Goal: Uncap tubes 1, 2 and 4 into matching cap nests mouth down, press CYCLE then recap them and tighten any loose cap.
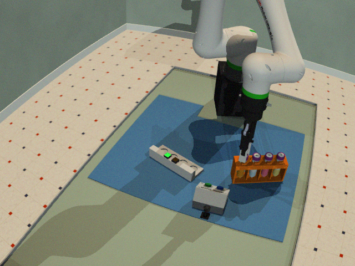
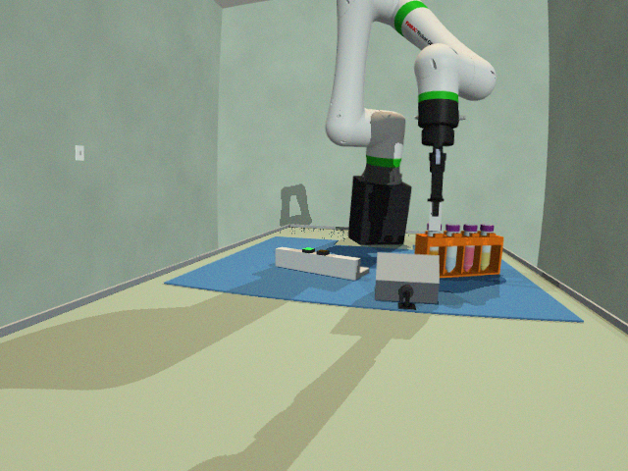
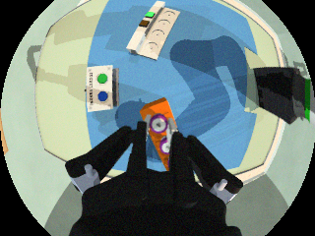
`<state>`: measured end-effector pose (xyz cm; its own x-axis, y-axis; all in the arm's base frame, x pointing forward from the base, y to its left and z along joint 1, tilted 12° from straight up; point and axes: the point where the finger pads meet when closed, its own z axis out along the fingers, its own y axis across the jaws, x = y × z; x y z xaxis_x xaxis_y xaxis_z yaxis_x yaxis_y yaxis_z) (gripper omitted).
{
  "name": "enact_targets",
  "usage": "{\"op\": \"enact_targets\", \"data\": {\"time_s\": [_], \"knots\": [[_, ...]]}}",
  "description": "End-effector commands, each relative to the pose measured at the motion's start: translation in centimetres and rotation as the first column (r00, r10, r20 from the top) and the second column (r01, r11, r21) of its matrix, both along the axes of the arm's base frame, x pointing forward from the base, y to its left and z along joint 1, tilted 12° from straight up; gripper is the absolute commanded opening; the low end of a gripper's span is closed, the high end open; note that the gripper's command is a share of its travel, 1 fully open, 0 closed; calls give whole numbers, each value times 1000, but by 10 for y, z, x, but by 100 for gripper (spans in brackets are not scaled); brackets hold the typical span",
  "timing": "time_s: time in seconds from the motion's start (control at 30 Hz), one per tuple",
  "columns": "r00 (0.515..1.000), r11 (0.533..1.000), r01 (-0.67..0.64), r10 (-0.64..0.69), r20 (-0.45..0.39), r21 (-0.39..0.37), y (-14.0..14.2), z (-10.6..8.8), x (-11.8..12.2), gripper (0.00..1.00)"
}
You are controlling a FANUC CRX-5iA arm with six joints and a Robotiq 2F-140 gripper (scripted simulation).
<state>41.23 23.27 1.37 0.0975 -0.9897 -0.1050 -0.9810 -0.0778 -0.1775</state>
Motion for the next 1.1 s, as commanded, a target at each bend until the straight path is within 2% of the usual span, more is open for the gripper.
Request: {"op": "enact_targets", "data": {"time_s": [0.0,0.33,0.37,0.43,0.53,0.57,0.6,0.63,0.67,0.7,0.77,0.8,0.83,0.87,0.9,1.0,1.07], "knots": [[1000,1000,5,-5,5,-6,0,0,0,35],[1000,1000,5,-5,5,-6,0,0,0,35],[997,997,-77,77,14,-21,0,0,0,35],[997,997,-77,77,14,-21,0,0,0,35],[948,947,-314,317,33,-69,0,0,0,35],[948,947,-314,317,33,-69,0,0,0,35],[919,917,-390,394,36,-85,0,0,0,35],[919,917,-390,394,36,-85,0,0,0,35],[883,881,-462,468,39,-102,0,0,0,35],[883,881,-462,468,39,-102,0,0,0,35],[807,803,-580,589,40,-134,0,0,0,35],[795,791,-596,606,39,-136,0,0,0,35],[754,749,-645,656,38,-152,0,0,0,35],[742,738,-657,669,37,-153,0,0,0,35],[692,686,-707,721,35,-169,0,0,0,35],[685,679,-714,728,34,-170,0,0,0,35],[557,550,-811,830,23,-202,0,0,0,35]]}}
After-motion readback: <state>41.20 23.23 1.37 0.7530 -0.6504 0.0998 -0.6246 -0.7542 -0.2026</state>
